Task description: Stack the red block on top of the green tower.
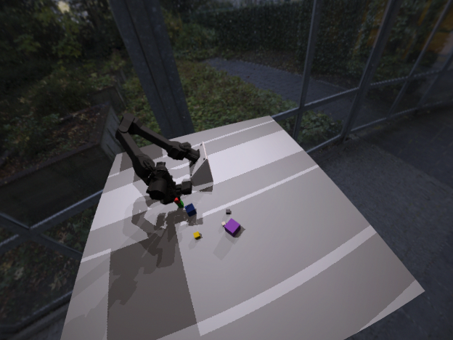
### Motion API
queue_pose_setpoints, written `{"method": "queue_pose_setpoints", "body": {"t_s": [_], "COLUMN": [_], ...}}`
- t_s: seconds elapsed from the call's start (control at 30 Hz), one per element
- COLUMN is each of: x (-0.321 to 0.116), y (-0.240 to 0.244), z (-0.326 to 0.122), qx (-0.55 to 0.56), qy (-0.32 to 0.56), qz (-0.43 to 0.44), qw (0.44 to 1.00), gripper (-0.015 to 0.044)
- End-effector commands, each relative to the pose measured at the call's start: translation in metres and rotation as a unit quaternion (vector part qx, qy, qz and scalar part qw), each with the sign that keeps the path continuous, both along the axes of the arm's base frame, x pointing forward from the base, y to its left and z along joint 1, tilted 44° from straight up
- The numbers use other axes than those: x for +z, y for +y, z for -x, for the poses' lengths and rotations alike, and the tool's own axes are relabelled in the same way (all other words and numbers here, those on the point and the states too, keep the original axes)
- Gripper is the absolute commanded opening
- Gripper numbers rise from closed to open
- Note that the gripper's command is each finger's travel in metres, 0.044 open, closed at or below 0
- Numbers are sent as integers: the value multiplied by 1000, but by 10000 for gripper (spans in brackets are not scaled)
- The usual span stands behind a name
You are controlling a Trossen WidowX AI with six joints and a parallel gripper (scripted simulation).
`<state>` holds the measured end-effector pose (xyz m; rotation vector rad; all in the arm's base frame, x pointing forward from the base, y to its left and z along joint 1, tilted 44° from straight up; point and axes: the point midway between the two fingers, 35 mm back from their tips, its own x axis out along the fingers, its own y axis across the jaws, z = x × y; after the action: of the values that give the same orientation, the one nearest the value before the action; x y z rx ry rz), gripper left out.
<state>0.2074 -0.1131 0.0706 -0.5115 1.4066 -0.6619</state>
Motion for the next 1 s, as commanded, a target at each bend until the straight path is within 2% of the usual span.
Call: {"method": "queue_pose_setpoints", "body": {"t_s": [0.0,0.77,0.97], "x": [-2,0,-2], "y": [0,2,0], "z": [1,1,1], "qx": [1,1,1], "qy": [4,4,4], "qz": [1,0,0], "qw": [1000,1000,1000], "gripper": [0,0,157]}}
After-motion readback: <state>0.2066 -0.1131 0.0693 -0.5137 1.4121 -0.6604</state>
